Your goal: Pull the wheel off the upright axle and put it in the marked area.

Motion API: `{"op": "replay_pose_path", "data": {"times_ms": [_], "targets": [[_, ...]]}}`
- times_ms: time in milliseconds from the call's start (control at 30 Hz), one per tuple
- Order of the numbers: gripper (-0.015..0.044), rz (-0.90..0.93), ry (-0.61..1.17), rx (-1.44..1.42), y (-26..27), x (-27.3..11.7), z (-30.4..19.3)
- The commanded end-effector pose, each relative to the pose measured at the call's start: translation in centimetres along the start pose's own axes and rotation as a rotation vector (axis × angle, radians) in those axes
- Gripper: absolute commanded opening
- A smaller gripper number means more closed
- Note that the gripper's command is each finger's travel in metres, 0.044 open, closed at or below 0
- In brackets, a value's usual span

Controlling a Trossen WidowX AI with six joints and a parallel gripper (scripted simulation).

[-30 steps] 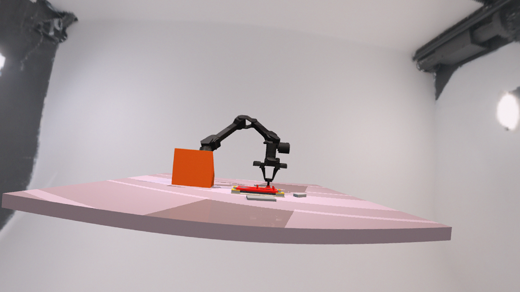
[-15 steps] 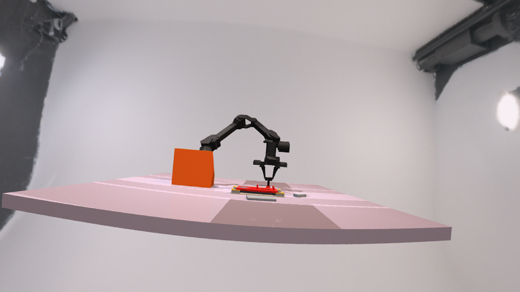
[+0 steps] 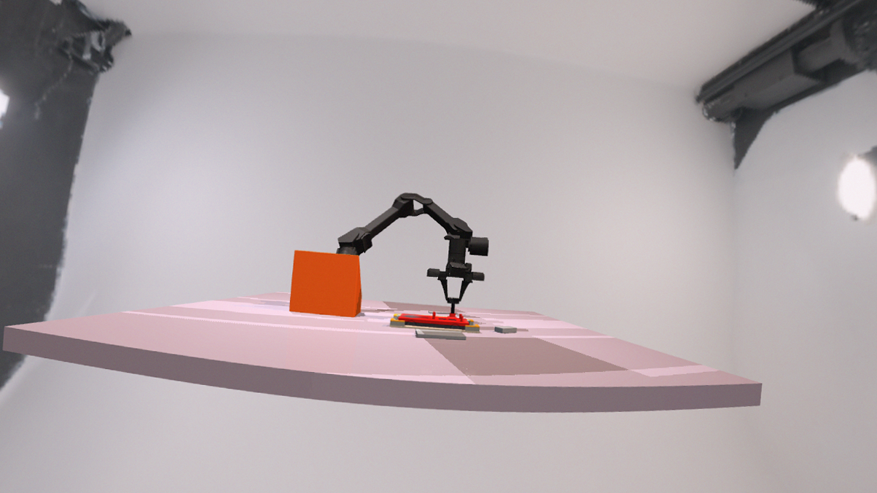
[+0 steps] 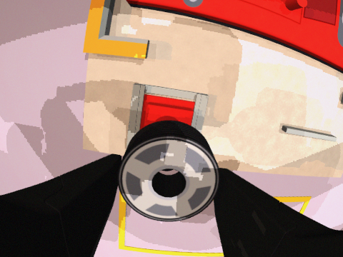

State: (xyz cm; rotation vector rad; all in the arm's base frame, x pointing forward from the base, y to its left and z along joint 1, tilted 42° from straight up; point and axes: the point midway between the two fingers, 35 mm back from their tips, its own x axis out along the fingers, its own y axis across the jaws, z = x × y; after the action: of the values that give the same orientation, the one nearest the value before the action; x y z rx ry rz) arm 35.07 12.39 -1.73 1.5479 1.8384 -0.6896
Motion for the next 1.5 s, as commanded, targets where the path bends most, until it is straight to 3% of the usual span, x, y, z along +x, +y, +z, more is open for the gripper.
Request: {"op": "replay_pose_path", "data": {"times_ms": [0, 400, 1200, 1467], "targets": [[0.0, 0.003, 0.001, -0.007, 0.1, -0.2, -0.1], [0.0, 0.003, 0.0, -0.006, -0.5, -3.9, 0.0], [0.0, 0.0, 0.004, -0.003, -5.9, -3.9, -9.5], [0.0, 0.001, 0.005, -0.004, -6.3, -3.0, -10.0]]}}
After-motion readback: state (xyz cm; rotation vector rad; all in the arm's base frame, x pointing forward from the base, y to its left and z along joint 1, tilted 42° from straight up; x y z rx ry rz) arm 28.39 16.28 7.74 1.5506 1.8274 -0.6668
